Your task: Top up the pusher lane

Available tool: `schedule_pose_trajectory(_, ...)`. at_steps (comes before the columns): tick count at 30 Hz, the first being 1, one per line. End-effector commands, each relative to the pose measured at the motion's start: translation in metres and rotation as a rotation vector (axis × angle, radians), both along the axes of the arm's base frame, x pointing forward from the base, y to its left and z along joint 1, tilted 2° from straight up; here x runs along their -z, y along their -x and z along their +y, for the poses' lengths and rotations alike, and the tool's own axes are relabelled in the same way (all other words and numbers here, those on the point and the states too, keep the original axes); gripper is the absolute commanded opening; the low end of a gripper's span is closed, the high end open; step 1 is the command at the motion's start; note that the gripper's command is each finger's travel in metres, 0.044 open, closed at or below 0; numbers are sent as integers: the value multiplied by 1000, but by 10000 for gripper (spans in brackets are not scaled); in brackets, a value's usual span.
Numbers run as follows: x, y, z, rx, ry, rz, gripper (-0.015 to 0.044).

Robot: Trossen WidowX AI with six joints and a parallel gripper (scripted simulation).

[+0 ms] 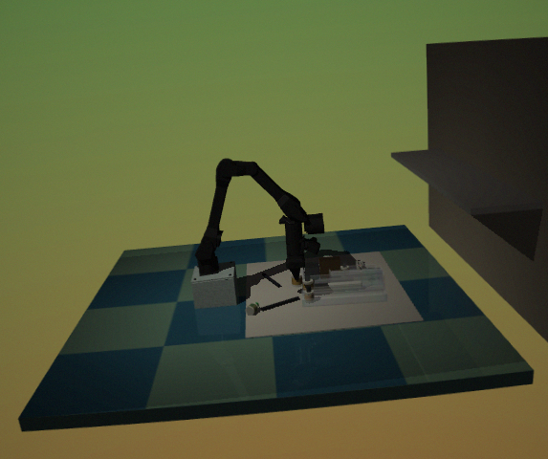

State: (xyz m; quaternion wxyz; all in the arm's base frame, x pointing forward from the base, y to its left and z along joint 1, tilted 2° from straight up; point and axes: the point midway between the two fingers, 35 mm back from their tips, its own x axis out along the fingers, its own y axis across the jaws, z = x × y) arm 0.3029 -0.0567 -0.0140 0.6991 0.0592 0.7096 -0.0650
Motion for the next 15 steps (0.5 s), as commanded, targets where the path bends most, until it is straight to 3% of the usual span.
schedule_pose_trajectory(1,0,-5,-1,-4,4,-6,0)
schedule_pose_trajectory(15,0,-12,-3,-4,4,-7,0)
